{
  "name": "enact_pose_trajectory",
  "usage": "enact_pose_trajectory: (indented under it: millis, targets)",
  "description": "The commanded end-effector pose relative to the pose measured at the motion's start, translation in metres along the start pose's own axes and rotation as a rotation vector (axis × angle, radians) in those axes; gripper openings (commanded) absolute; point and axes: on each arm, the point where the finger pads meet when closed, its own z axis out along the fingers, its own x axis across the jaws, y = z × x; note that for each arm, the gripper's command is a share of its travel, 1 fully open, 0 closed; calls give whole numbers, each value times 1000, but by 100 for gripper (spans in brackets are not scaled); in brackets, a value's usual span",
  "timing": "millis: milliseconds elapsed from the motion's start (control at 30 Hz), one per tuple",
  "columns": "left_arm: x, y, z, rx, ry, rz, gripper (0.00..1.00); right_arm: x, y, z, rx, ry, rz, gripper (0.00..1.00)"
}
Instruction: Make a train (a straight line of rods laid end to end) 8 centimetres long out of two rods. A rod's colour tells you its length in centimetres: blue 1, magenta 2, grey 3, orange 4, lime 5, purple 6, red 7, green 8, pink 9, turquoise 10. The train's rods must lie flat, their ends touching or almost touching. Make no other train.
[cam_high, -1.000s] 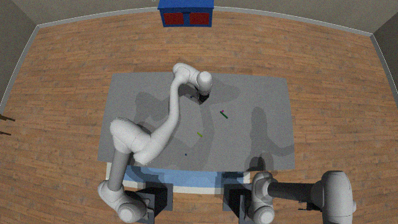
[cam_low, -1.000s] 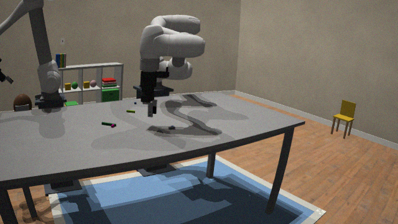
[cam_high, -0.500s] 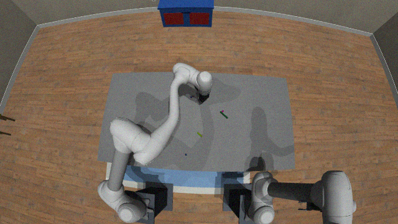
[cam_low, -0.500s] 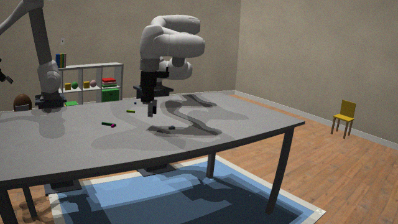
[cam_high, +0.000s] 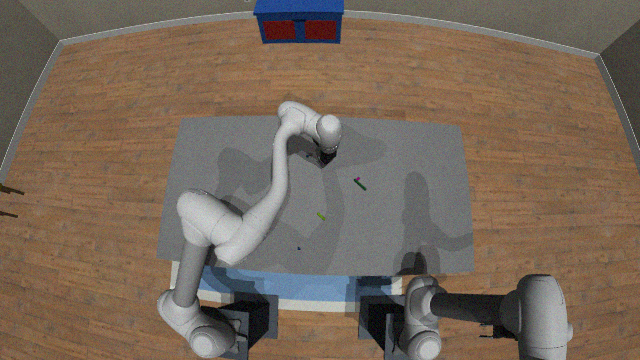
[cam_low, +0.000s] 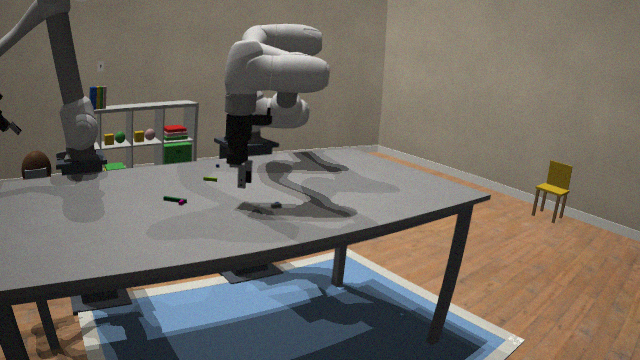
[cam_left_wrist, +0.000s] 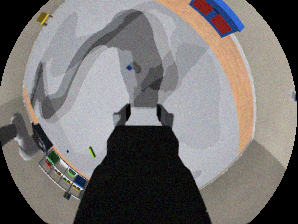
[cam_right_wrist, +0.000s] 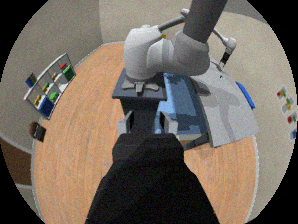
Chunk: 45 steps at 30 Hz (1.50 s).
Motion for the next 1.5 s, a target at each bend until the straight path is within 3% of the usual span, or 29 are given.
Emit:
enact_pose_trajectory:
  millis: [0,1467]
  targets:
    - [-3,2,-2,1,2,-45,100,0,0,0,-1,0,0,100]
    - [-91,80,-4,-1,2,-1397,100,0,0,0,-1,0,0,100]
